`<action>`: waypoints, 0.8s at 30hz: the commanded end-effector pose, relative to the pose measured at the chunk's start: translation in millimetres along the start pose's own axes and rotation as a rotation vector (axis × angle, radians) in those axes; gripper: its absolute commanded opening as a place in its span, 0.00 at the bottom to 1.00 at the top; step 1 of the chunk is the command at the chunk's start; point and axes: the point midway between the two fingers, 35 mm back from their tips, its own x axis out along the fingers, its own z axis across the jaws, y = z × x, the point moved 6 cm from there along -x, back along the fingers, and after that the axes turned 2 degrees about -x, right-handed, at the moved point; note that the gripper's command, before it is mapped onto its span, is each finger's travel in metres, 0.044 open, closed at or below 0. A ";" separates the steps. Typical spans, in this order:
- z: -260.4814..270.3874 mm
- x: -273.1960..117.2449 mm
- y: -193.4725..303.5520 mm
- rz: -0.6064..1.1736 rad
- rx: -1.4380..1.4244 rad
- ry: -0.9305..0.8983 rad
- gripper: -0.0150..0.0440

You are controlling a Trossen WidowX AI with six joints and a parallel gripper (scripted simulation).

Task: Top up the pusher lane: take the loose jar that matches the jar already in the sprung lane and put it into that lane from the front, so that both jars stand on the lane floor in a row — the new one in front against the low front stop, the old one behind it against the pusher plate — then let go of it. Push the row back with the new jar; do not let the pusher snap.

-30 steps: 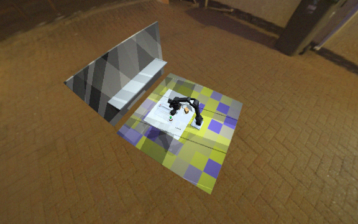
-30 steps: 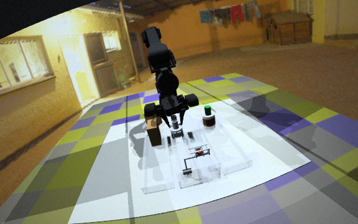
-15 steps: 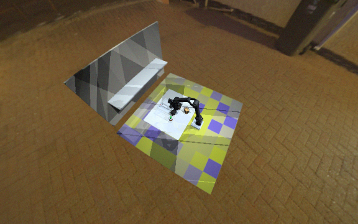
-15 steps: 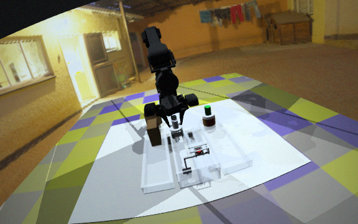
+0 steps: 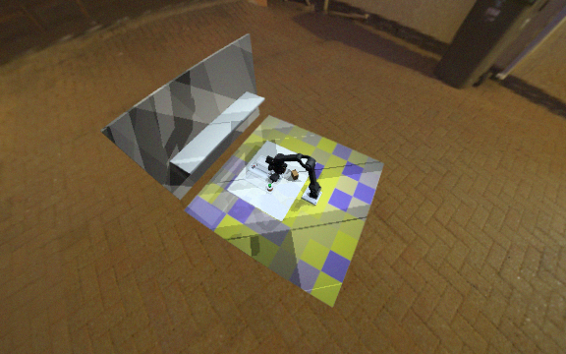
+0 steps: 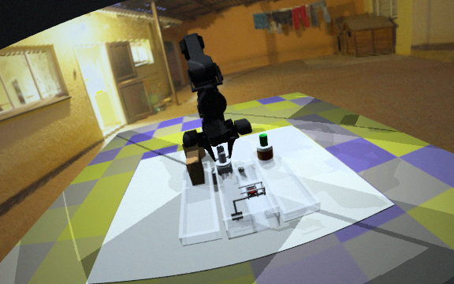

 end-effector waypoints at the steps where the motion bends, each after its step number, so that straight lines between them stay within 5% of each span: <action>1: 0.1 -0.1 0.4 0.001 -0.004 0.001 0.25; 13: 0.1 0.0 0.0 0.001 -0.004 0.001 0.74; 24: 0.4 -20.1 -0.3 0.000 -0.004 0.001 0.75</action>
